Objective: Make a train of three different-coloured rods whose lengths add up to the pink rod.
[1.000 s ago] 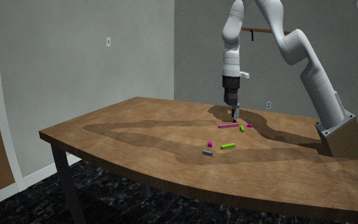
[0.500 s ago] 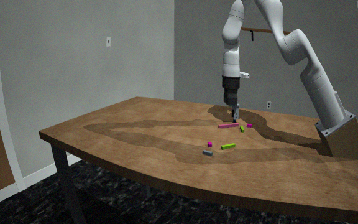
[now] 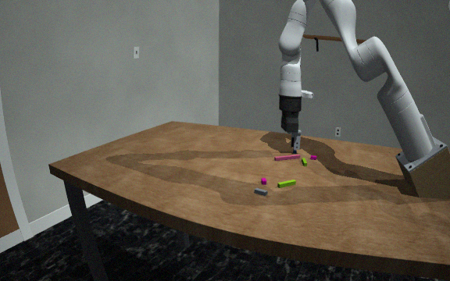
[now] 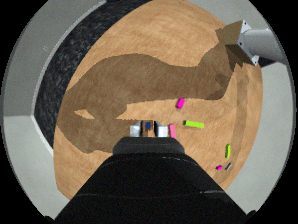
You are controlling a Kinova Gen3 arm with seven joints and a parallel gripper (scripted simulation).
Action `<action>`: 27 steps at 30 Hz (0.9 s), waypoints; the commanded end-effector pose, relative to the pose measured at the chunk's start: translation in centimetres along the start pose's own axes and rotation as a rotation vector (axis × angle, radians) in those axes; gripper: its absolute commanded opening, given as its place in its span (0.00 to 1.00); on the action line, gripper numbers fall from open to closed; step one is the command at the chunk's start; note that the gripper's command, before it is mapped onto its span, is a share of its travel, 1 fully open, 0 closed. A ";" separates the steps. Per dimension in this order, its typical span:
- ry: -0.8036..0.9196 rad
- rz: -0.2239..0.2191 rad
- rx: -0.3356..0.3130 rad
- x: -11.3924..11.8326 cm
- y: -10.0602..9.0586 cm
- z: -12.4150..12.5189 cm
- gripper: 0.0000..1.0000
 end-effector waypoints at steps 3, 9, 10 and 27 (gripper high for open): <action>0.000 0.001 0.000 0.0 0.0 0.0 0.54; 0.000 0.001 0.000 0.0 0.0 0.0 0.54; 0.000 0.001 0.000 0.0 0.0 0.0 0.54; 0.000 0.001 0.000 0.0 0.8 0.0 0.54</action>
Point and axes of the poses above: the point where the finger pads meet when closed, its own y axis out along the fingers, its own x axis across the jaws, z = x × y, the point moved 1 cm from there along -y, back along the fingers, and after that the axes turned 1 degree about -y, right-handed, at the moved point
